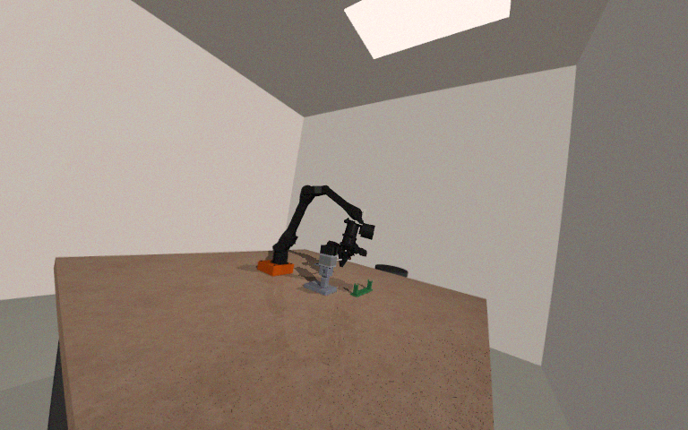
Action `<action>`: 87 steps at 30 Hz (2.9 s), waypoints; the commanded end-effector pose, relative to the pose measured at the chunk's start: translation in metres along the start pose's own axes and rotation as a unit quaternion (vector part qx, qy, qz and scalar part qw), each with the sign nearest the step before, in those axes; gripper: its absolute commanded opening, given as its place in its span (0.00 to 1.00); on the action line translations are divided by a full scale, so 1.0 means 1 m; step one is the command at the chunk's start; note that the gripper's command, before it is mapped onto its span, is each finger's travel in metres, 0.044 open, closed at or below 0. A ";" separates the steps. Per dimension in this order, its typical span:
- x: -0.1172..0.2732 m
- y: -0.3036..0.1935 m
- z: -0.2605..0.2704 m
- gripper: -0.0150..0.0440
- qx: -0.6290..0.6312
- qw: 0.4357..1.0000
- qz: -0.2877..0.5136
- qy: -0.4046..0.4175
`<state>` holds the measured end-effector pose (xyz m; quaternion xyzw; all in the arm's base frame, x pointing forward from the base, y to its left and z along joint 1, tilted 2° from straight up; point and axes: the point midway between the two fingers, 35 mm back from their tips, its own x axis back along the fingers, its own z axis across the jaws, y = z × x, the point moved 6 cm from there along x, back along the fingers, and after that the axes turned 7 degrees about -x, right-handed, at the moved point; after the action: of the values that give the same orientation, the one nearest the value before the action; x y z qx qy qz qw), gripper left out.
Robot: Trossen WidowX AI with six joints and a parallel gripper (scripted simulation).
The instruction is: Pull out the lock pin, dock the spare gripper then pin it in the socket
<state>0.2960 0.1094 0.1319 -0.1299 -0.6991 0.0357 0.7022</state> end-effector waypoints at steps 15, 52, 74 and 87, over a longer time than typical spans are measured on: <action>-0.037 0.004 0.000 0.25 0.001 1.000 -0.002 0.006; -0.044 -0.025 -0.005 0.25 0.004 1.000 -0.001 0.018; -0.049 -0.041 -0.008 0.25 0.006 1.000 0.000 0.027; -0.051 -0.050 -0.009 0.25 0.007 0.999 0.001 0.031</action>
<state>0.2973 0.0500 0.0928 -0.1286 -0.6754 0.0355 0.7253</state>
